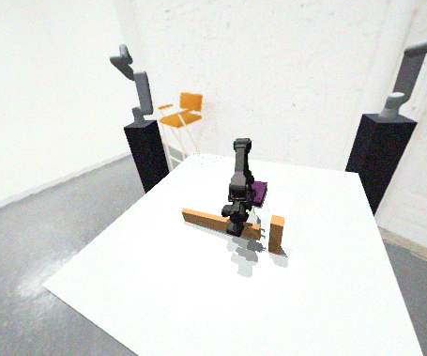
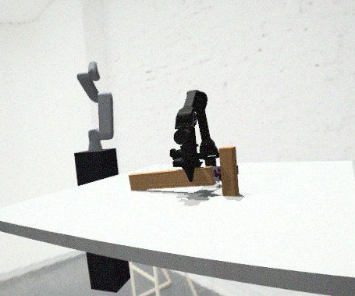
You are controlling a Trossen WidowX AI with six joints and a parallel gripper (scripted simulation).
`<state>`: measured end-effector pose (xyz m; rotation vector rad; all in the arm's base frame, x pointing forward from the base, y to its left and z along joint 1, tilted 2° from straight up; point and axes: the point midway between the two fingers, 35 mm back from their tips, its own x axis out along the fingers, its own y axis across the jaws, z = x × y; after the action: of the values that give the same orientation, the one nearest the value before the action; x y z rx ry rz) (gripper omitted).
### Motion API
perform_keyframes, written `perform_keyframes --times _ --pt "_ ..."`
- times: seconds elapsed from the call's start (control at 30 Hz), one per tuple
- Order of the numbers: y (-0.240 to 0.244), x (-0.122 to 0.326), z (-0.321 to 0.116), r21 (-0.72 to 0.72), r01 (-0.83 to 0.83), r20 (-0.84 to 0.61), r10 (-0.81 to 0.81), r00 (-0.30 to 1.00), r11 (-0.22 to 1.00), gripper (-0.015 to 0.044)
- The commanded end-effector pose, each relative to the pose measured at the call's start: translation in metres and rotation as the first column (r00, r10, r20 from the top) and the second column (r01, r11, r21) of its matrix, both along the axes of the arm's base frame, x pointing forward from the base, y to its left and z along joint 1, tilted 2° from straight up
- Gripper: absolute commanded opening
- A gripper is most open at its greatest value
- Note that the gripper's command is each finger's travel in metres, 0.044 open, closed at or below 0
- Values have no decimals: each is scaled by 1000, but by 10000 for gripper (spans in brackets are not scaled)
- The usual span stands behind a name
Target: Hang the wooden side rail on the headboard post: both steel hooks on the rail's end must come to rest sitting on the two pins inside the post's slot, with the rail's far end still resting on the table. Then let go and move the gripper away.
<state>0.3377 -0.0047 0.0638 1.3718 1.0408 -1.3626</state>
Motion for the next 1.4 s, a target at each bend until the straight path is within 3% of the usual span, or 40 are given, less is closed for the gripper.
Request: perform_keyframes --times 0.0,1.37 --pt "1 2 3 -3 -5 10 5 1000 1000 0" --pt "4 6 2 -3 -5 10 5 1000 1000 0"
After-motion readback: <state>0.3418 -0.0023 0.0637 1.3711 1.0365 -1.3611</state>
